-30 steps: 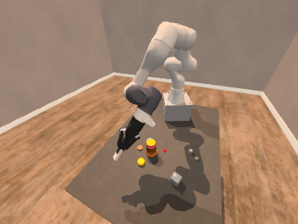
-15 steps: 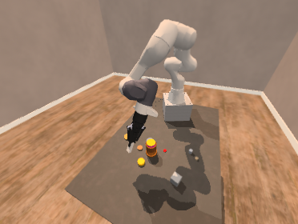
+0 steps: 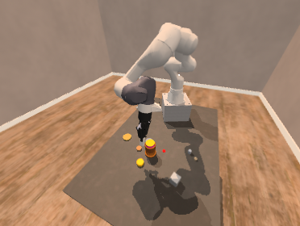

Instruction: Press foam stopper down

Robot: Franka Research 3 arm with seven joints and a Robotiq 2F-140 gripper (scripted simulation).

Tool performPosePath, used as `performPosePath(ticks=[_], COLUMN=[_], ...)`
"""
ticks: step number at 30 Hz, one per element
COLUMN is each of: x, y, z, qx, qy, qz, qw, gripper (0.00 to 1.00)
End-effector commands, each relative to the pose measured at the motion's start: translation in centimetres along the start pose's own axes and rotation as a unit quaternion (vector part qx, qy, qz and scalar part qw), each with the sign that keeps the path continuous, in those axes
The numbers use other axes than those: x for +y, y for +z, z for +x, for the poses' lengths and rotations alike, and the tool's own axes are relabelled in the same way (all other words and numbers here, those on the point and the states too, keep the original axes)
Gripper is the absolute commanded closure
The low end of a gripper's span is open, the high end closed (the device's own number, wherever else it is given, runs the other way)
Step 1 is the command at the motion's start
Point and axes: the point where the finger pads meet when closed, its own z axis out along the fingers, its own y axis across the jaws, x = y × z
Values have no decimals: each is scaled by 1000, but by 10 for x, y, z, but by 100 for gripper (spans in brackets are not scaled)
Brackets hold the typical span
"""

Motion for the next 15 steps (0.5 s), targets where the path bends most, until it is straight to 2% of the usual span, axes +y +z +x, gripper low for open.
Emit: performPosePath(ticks=[1, 4, 15], x=[-50, -63, -64], y=[-5, -6, -6], z=[14, 17, 17], qx=[13, 15, 15], qy=[-59, -77, -78], qz=[85, 108, 110], qw=[995, 991, 991], gripper=[100, 100, 100])
